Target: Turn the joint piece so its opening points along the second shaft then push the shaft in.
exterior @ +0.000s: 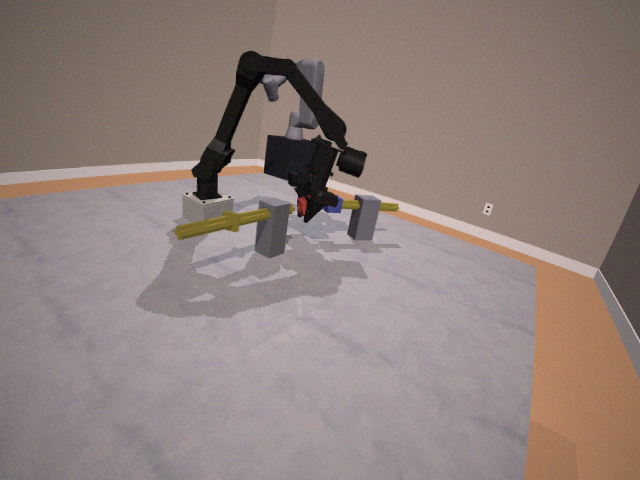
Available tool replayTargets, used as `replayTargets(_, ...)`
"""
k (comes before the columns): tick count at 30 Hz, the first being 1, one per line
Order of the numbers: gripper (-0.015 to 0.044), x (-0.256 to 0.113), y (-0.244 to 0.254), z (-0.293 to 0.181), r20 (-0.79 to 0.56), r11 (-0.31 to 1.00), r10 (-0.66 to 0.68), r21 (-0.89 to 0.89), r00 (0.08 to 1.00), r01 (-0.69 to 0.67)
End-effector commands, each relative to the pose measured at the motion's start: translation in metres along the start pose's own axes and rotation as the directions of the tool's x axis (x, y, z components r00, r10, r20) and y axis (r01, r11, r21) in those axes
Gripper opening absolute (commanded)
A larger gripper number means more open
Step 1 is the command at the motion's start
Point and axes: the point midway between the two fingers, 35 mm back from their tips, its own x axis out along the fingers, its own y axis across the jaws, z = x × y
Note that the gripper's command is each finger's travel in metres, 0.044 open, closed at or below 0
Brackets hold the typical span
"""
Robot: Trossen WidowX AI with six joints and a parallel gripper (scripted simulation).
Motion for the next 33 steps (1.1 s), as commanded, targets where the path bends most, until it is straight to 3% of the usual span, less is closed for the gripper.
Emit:
replayTargets(1,0.0,-0.0001,0.0002,0.0001,0.003,1.0,0.001,-0.006,1.0,-0.001)
replayTargets(16,0.0,0.0,0.0,0.0,0.001,1.0,0.0,0.0,1.0,0.0)
replayTargets(21,0.0131,0.0,0.0,0.0,0.001,1.0,0.0,0.0,1.0,0.0)
replayTargets(24,0.0147,0.0,0.0,0.0,0.001,1.0,0.0,0.0,1.0,0.0)
replayTargets(33,0.0383,0.0,0.0,0.0,0.001,1.0,0.0,0.0,1.0,0.0)
